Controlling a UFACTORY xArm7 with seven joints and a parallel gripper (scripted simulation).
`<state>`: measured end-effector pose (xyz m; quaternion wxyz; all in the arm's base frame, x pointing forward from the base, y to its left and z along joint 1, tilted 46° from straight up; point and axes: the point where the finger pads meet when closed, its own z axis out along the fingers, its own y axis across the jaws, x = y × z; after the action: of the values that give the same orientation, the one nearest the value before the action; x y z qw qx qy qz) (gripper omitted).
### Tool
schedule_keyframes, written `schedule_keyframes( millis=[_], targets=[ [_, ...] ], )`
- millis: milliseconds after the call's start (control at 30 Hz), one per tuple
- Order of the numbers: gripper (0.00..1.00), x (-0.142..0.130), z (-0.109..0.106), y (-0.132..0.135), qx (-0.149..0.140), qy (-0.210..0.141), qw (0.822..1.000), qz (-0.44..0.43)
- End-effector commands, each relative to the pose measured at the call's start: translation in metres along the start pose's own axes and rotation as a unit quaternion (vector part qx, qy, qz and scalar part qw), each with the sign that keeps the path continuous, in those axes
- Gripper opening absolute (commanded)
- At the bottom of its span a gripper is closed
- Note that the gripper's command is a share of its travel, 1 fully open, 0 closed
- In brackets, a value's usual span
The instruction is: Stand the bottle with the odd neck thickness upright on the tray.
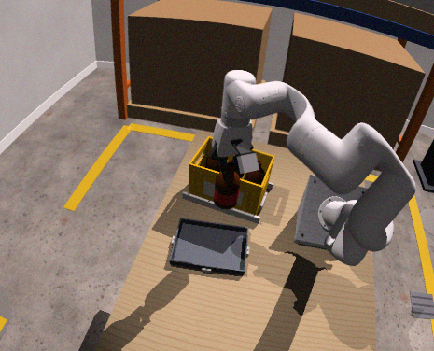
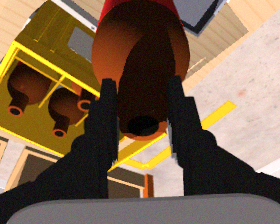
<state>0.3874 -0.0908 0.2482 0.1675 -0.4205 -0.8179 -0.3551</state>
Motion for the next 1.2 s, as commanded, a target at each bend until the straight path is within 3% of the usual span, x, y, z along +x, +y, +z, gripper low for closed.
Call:
schedule_keyframes(
  millis=[0, 1167],
  targets=[
    [0.00, 0.003, -0.002, 0.006, -0.001, -0.002, 1.000, 0.000],
    [0.00, 0.026, -0.002, 0.044, -0.001, -0.002, 1.000, 0.000]
  ],
)
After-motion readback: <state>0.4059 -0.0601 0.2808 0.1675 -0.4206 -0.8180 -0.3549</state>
